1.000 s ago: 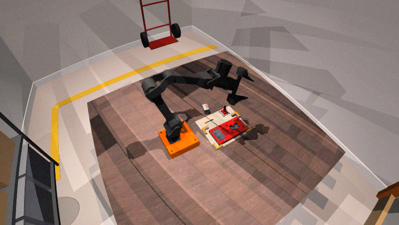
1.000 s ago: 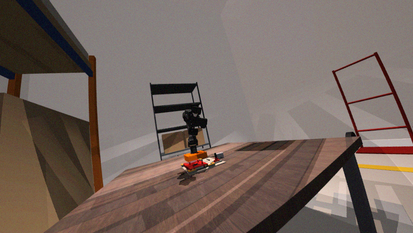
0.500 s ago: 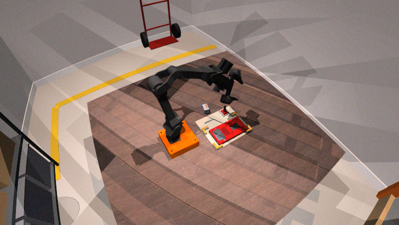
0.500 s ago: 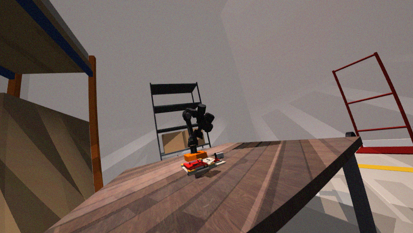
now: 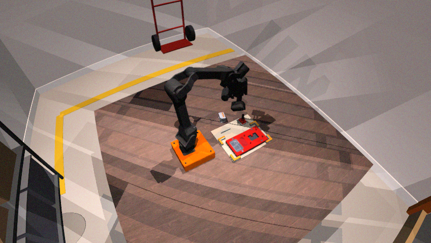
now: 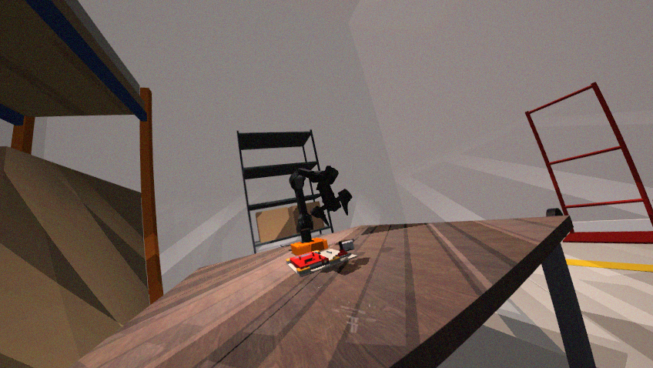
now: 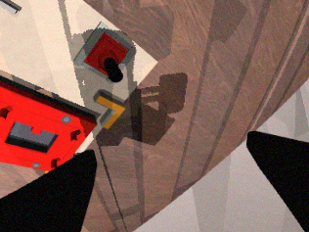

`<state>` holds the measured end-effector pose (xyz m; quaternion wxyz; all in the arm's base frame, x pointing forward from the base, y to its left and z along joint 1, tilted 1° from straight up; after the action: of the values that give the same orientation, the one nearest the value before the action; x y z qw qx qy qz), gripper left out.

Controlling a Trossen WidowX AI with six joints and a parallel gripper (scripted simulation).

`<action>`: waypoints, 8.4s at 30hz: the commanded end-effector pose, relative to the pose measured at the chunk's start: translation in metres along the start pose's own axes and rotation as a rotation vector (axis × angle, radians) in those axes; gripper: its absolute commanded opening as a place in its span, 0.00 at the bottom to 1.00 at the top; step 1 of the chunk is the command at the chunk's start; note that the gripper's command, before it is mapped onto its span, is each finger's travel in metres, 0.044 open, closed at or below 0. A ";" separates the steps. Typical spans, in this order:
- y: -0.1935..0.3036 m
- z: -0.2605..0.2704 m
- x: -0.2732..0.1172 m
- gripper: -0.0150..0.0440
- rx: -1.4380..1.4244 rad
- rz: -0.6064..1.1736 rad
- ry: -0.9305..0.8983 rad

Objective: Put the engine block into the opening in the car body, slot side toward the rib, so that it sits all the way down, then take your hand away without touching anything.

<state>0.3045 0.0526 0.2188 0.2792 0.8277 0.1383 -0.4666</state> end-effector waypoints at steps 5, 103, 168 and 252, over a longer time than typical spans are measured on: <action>-0.028 -0.003 0.003 1.00 -0.204 -0.176 -0.118; -0.097 0.017 0.053 0.25 -0.506 -0.451 -0.281; -0.069 -0.004 -0.022 0.25 0.479 -0.258 -0.463; -0.082 0.011 0.013 0.25 2.545 0.374 -0.600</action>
<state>0.2630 0.1113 0.1838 -0.6117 0.3845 -0.5723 -0.3878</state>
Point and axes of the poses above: the point midway between the two fingers, 35 mm back from their tips, its own x axis out along the fingers, its own z axis across the jaws, y = z × x, the point moved 9 cm from there along -x, back along the fingers, and after that the axes turned 10 degrees about x, right-handed, at the moved point
